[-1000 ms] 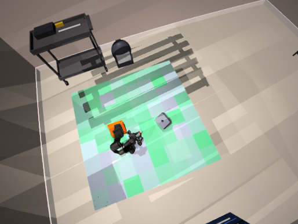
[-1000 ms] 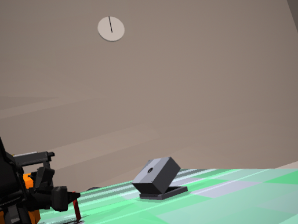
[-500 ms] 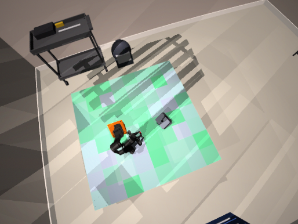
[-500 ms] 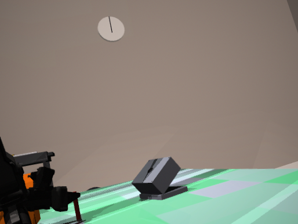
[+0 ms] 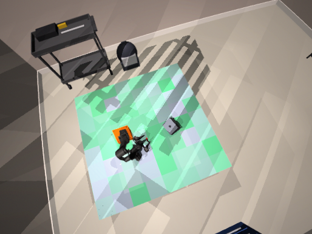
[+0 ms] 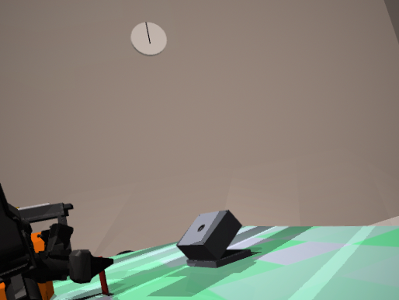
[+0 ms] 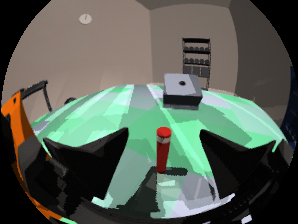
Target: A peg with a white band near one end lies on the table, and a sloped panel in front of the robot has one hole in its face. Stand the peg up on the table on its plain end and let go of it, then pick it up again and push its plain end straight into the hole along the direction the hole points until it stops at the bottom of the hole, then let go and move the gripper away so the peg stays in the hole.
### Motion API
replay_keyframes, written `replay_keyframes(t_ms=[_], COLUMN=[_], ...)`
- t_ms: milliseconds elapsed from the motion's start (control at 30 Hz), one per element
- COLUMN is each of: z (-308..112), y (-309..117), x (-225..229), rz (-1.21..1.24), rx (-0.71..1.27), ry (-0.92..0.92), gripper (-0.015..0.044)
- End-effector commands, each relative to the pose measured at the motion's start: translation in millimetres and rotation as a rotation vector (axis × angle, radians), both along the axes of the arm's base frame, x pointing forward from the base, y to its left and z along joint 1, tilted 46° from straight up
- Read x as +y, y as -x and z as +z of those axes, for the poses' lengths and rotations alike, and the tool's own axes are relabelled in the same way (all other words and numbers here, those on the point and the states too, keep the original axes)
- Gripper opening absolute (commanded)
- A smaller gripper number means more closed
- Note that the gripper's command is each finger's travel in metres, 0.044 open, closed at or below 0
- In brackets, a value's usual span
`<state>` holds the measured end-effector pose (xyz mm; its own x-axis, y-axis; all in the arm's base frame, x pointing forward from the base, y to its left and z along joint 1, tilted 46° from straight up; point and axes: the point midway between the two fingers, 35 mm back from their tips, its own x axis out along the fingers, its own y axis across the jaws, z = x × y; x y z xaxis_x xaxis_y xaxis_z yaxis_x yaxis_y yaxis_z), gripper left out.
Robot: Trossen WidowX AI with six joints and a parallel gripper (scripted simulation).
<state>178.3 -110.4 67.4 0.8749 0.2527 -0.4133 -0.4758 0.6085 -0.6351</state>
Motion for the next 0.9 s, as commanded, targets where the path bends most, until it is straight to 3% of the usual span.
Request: replay_keyframes(t_ms=[0,300,867], z=[0,20,108], y=[0,-8,2], x=[0,12,107], rz=[-0.001,0.017,0.003], rx=[0.000,0.034,0.010], ry=[-0.001,0.009,0.008], gripper=[0.0440,0.0440,0.0440])
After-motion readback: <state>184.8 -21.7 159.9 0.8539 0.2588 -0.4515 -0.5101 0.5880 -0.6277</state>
